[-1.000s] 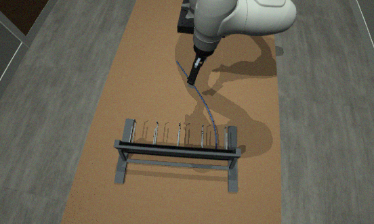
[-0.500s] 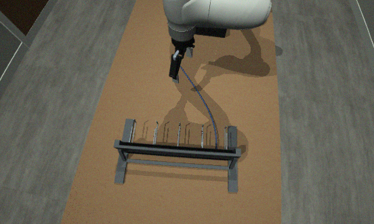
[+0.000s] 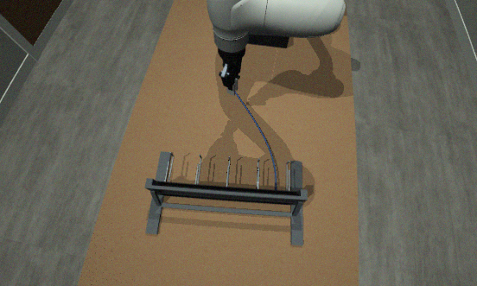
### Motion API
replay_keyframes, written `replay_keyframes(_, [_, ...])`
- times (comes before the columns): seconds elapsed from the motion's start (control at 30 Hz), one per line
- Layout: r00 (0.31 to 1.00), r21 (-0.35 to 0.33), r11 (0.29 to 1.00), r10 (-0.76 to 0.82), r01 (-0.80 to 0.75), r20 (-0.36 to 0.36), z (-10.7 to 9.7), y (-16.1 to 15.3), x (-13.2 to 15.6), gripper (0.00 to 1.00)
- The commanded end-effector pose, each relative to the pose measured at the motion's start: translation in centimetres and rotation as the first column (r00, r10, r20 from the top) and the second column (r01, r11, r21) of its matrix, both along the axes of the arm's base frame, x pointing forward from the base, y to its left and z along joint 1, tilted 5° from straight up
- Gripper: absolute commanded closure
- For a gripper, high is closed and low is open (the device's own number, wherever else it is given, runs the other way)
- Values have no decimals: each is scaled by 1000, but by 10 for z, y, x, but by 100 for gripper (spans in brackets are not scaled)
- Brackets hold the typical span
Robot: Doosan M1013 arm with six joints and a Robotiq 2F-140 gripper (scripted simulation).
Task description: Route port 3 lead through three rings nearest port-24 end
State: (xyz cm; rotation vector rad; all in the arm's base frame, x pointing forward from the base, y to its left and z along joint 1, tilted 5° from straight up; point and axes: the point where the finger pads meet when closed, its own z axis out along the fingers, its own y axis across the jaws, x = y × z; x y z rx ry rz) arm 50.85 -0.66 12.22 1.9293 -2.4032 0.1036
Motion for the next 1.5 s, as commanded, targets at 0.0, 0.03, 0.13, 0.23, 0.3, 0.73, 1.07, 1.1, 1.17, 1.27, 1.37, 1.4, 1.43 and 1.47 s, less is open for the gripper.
replay_keyframes(0.0, [1000,5,1000,-5,5,-2,-2,-1,-3,100])
replay_keyframes(0.03, [1000,5,1000,-5,5,-2,-2,-1,-3,100])
replay_keyframes(0.13, [1000,5,1000,-5,5,-2,-2,-1,-3,100])
replay_keyframes(0.23, [1000,5,1000,-5,5,-2,-2,-1,-3,100])
replay_keyframes(0.3, [1000,5,1000,-5,5,-2,-2,-1,-3,100])
replay_keyframes(0.73, [977,6,977,-215,215,16,-2,10,-19,100])
replay_keyframes(1.07, [816,16,818,-576,576,47,-4,28,-49,80])
replay_keyframes(1.1, [816,16,818,-576,576,47,-4,28,-49,80])
replay_keyframes(1.17, [816,16,818,-576,576,47,-4,28,-49,80])
replay_keyframes(1.27, [816,16,818,-576,576,47,-4,28,-49,80])
replay_keyframes(1.37, [816,16,818,-576,576,47,-4,28,-49,80])
replay_keyframes(1.4, [816,16,818,-576,576,47,-4,28,-49,80])
replay_keyframes(1.43, [816,16,818,-576,576,47,-4,28,-49,80])
replay_keyframes(1.47, [816,16,818,-576,576,47,-4,28,-49,80])
